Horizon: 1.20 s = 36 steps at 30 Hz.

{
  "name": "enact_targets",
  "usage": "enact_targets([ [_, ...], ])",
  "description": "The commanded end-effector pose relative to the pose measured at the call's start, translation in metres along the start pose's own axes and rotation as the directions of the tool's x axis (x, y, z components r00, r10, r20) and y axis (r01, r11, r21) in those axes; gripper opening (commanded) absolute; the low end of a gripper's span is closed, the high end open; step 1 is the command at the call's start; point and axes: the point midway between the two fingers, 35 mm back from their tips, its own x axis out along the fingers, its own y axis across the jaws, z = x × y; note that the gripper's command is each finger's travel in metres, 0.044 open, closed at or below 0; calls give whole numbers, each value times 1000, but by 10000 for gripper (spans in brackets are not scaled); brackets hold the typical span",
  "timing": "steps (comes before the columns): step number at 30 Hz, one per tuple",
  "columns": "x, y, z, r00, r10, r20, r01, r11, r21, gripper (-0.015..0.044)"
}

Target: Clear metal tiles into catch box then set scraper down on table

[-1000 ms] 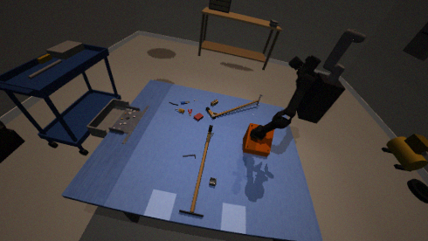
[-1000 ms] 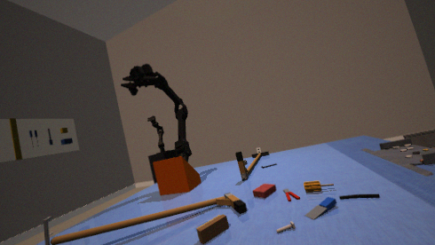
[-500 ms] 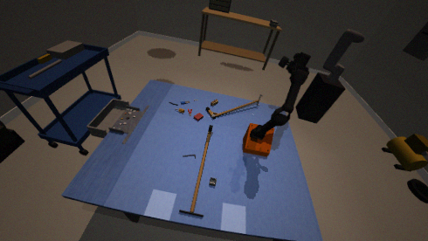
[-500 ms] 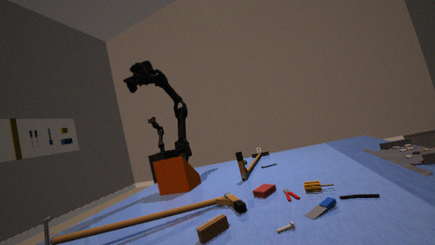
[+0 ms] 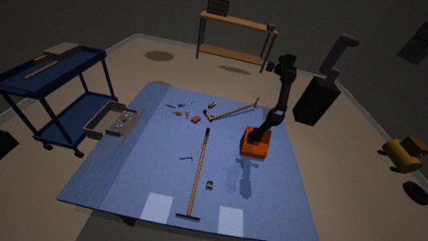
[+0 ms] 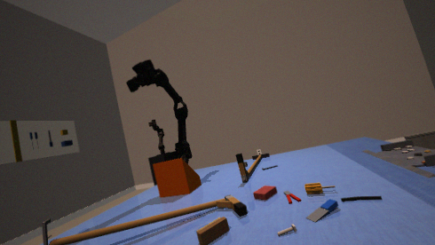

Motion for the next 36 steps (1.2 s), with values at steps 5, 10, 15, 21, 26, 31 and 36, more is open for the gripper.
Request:
enact_targets([
  [5,12,27,-12,997,51,-53,-56,994,-95,0],
  [10,20,46,-20,992,85,-91,-98,984,-150,0],
  [15,28,66,-30,985,116,-131,-142,968,-205,0],
  [21,35,89,-42,972,151,-180,-196,944,-267,0],
  [26,41,107,-54,959,177,-222,-242,918,-314,0],
  [31,46,126,-66,943,199,-265,-288,888,-358,0],
  [36,51,143,-78,926,218,-309,-334,854,-398,0],
])
